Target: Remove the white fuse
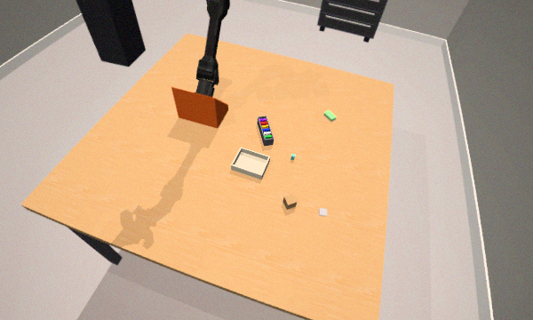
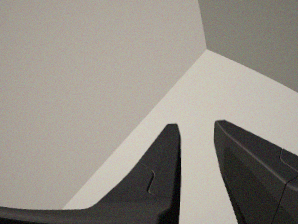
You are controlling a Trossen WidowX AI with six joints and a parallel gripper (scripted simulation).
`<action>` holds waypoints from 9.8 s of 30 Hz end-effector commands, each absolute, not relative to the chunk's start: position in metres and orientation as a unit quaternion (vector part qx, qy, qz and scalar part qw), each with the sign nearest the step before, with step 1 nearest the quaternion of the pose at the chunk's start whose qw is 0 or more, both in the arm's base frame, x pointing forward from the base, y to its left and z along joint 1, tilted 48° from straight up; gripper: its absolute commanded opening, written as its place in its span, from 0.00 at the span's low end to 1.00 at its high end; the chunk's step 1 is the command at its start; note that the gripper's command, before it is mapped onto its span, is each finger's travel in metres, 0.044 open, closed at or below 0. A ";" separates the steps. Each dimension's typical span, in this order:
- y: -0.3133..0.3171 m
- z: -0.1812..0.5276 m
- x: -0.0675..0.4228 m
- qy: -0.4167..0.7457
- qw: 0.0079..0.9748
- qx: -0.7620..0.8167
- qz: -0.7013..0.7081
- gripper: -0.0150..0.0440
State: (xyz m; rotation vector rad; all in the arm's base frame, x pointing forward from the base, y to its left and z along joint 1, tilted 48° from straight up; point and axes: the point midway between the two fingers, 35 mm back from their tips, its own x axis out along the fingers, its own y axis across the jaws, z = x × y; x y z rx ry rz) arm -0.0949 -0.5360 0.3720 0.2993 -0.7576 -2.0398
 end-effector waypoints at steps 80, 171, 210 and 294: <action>0.004 -0.041 0.304 0.541 0.714 0.112 0.431 0.38; 0.006 -0.040 0.303 0.541 0.713 0.110 0.432 0.25; -0.009 -0.026 0.302 0.541 0.713 0.112 0.431 0.25; -0.106 -0.156 0.283 0.543 0.714 0.103 0.431 0.52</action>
